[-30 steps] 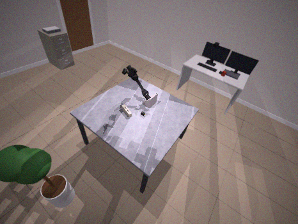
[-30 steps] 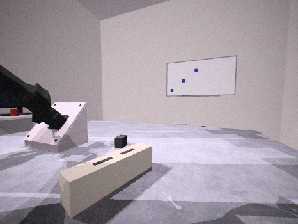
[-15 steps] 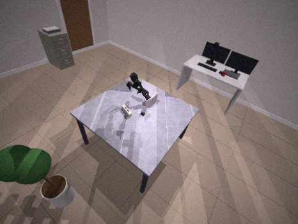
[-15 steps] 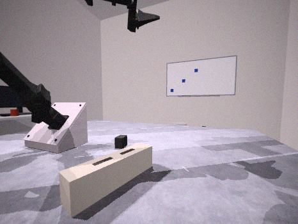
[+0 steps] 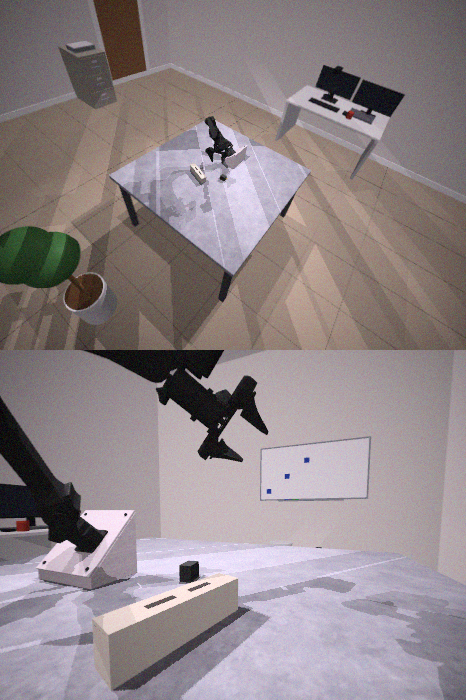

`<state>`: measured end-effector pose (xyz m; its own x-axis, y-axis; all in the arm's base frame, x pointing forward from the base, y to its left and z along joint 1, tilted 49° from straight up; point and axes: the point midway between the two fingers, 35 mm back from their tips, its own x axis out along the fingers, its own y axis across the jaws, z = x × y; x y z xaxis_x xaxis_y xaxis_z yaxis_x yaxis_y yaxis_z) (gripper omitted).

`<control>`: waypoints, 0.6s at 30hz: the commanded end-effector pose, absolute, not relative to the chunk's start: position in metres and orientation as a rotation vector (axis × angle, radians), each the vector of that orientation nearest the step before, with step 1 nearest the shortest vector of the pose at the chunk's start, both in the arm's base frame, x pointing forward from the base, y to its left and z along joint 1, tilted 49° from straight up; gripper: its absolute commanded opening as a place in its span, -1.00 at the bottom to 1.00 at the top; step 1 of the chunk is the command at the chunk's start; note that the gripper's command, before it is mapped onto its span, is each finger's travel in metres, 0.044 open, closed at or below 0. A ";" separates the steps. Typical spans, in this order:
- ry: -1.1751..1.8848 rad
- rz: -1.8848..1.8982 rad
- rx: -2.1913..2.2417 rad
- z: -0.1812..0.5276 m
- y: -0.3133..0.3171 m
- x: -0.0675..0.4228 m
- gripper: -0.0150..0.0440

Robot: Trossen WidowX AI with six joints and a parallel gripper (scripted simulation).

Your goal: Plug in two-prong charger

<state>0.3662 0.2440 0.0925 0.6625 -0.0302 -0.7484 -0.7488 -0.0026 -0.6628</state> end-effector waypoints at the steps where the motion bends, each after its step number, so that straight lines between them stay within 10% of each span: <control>1: 0.809 0.650 -1.527 0.063 0.225 0.357 1.00; 18: 1.354 0.703 -1.742 -0.027 0.139 0.295 1.00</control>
